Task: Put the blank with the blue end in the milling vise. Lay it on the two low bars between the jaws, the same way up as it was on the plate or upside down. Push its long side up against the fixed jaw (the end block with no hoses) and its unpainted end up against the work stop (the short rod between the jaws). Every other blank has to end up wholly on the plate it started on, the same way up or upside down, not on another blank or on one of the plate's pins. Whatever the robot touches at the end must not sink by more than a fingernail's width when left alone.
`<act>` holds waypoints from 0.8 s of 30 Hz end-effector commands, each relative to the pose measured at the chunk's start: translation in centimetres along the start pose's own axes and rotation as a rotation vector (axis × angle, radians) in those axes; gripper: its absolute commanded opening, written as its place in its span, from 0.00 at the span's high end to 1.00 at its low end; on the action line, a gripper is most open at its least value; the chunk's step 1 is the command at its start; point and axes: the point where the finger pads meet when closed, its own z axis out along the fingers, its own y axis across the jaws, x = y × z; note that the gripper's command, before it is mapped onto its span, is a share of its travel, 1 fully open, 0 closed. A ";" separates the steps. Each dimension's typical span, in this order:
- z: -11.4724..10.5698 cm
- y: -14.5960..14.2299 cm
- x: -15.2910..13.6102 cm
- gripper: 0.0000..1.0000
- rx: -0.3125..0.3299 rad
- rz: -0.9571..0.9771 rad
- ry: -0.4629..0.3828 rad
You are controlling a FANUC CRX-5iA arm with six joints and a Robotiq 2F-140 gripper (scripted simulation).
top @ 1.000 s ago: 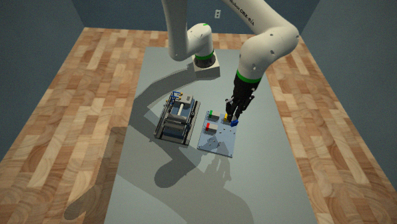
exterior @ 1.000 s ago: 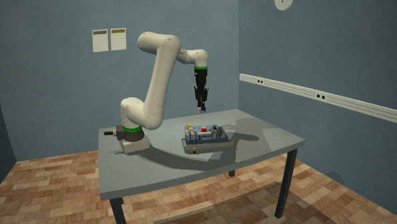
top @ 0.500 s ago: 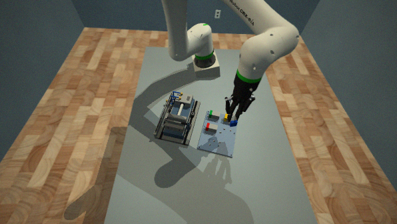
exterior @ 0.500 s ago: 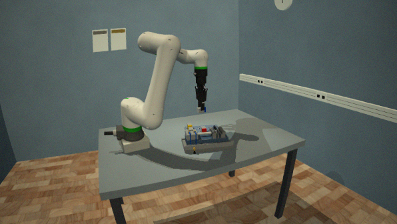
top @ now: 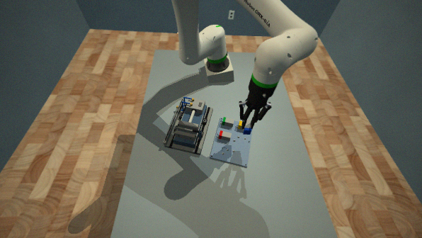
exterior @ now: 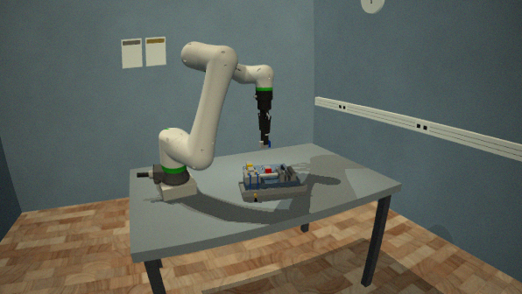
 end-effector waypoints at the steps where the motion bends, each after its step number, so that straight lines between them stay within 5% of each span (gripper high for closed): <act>1: -0.1 0.0 0.1 0.90 0.000 0.059 0.003; 24: -0.1 0.0 0.1 0.90 0.000 0.350 0.003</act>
